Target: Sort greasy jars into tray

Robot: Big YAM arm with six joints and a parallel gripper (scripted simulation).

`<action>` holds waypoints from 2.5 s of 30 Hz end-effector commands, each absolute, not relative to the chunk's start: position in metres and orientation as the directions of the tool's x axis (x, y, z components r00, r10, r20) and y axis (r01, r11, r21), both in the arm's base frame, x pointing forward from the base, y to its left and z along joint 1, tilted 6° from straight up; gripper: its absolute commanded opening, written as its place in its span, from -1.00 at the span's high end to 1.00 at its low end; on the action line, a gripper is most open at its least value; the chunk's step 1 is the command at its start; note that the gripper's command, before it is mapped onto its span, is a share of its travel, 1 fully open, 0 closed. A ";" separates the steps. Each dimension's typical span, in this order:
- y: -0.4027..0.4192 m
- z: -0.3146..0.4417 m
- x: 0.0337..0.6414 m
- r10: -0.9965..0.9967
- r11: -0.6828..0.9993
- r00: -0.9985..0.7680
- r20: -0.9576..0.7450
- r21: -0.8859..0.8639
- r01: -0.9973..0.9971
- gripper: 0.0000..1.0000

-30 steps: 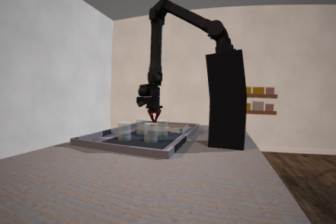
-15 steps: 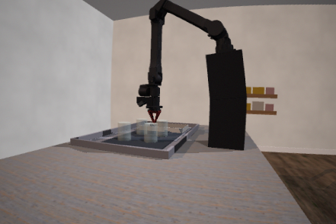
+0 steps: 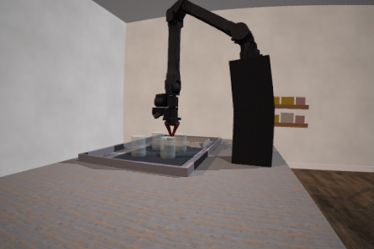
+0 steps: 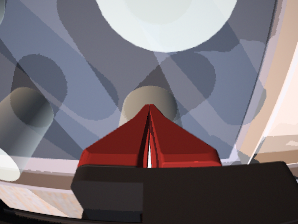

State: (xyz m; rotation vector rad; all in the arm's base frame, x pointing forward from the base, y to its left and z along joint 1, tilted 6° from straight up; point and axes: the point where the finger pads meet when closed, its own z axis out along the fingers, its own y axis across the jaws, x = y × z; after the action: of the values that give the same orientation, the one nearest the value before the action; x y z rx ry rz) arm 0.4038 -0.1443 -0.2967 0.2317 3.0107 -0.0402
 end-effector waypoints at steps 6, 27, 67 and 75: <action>-0.143 -0.296 0.392 0.147 0.989 -0.983 -0.110 -0.012 0.149 1.00; -0.143 -0.296 0.390 0.147 0.989 -0.983 -0.110 -0.012 0.149 1.00; -0.142 -0.297 0.385 0.147 0.989 -0.983 -0.110 -0.012 0.149 1.00; -0.142 -0.297 0.384 0.147 0.989 -0.983 -0.110 -0.012 0.149 1.00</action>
State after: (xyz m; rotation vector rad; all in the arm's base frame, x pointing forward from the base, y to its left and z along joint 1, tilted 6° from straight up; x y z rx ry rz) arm 0.4005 -0.1441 -0.2951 0.2288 2.9994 -0.0426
